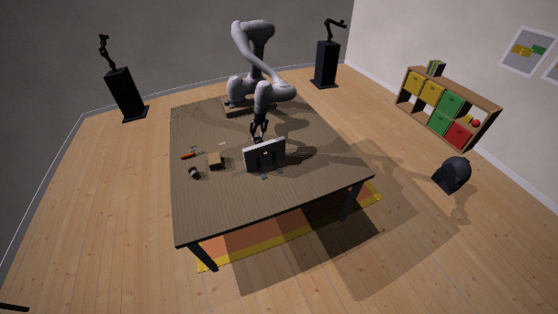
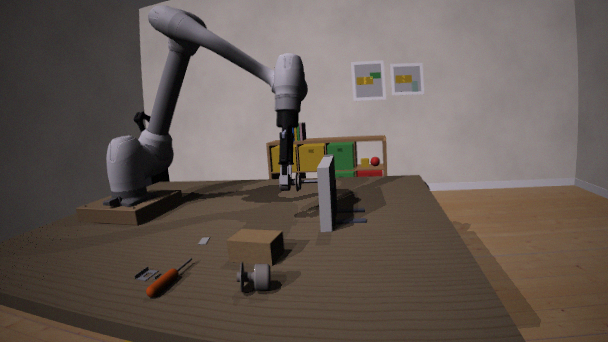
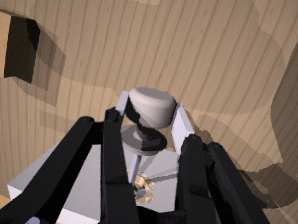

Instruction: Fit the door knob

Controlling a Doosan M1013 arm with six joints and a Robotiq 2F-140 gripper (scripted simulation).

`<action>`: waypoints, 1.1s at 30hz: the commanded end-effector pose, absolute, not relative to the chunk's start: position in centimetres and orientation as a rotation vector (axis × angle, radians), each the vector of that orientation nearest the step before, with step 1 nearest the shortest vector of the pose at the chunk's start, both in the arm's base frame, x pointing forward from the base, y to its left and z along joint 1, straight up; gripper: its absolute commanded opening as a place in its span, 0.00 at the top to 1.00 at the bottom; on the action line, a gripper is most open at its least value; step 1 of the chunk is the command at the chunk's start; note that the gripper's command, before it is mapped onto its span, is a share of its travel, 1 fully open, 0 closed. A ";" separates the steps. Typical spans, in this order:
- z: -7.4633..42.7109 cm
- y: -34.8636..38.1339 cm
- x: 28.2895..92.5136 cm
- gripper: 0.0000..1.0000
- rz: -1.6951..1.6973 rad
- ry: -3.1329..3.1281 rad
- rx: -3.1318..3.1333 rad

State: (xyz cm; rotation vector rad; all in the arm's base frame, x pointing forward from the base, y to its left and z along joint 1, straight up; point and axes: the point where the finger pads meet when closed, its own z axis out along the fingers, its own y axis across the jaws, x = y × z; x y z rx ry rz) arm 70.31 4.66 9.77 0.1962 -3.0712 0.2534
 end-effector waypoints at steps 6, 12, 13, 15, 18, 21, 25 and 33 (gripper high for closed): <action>9.8 4.7 70.3 0.58 0.253 -3.071 0.196; 9.8 4.7 70.6 0.58 0.253 -3.071 0.196; 9.8 4.7 70.6 0.58 0.253 -3.071 0.196; 9.8 4.7 70.7 0.58 0.253 -3.071 0.196; 9.8 4.7 70.8 0.58 0.253 -3.071 0.196; 9.8 4.7 70.8 0.58 0.253 -3.071 0.196; 9.8 4.7 70.8 0.58 0.253 -3.071 0.196; 9.8 4.7 70.8 0.58 0.253 -3.071 0.196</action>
